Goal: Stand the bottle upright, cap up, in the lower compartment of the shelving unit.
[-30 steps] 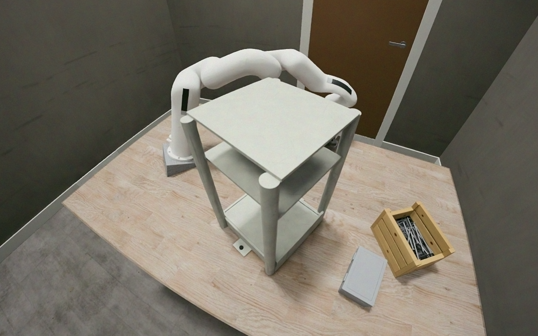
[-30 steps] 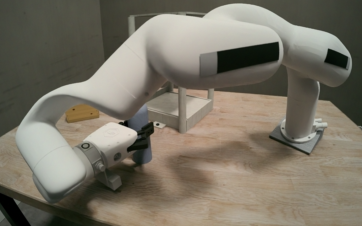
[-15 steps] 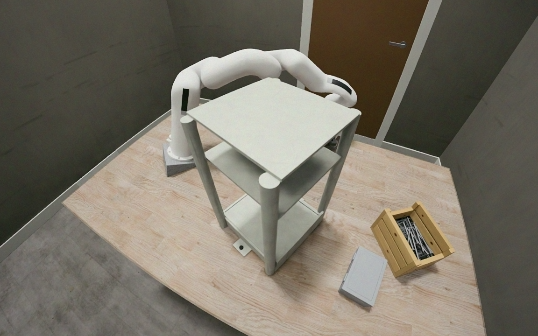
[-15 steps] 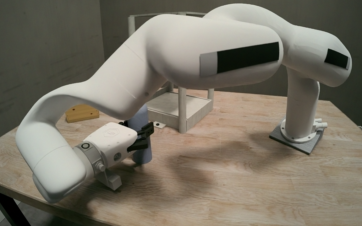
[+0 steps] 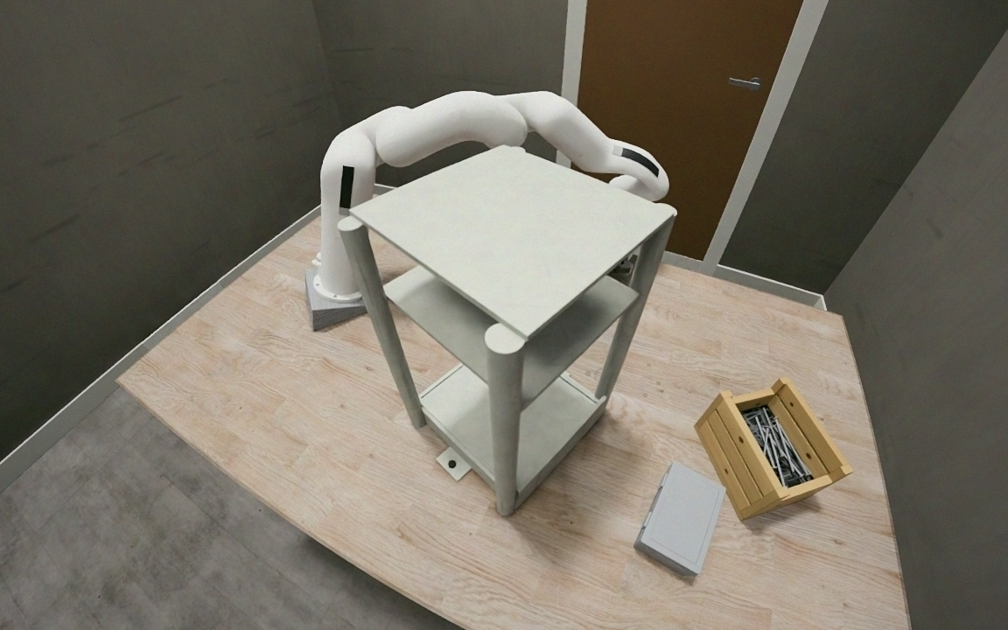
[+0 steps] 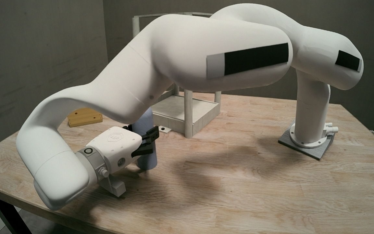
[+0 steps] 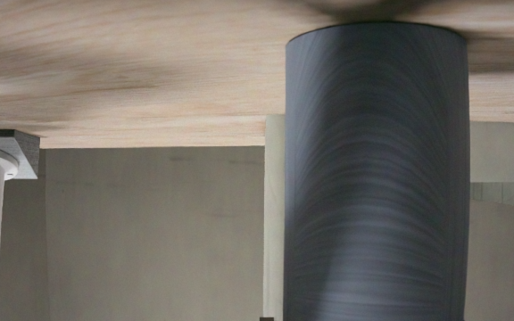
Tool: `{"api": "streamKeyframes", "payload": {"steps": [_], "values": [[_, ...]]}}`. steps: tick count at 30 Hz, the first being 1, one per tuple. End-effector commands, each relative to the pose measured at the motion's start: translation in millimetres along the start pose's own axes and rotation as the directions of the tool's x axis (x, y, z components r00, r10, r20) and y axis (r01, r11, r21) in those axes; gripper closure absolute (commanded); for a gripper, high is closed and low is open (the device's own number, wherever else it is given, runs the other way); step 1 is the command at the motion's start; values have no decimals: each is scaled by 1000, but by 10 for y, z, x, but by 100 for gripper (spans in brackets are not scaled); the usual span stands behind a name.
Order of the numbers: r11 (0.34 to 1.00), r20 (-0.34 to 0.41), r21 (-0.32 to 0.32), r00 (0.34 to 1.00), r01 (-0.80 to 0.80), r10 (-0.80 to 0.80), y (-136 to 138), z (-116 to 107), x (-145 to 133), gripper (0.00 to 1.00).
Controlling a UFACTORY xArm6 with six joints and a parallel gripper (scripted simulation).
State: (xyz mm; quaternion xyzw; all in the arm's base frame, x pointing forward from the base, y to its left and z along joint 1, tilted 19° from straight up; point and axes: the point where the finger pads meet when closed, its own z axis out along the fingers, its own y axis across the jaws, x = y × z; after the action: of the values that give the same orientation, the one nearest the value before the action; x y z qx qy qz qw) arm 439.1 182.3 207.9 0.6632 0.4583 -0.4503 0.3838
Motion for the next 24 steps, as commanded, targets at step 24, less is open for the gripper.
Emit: {"api": "streamKeyframes", "payload": {"steps": [24], "values": [[1000,-4,0,1000,-4,4,5,-7,-562,100]]}}
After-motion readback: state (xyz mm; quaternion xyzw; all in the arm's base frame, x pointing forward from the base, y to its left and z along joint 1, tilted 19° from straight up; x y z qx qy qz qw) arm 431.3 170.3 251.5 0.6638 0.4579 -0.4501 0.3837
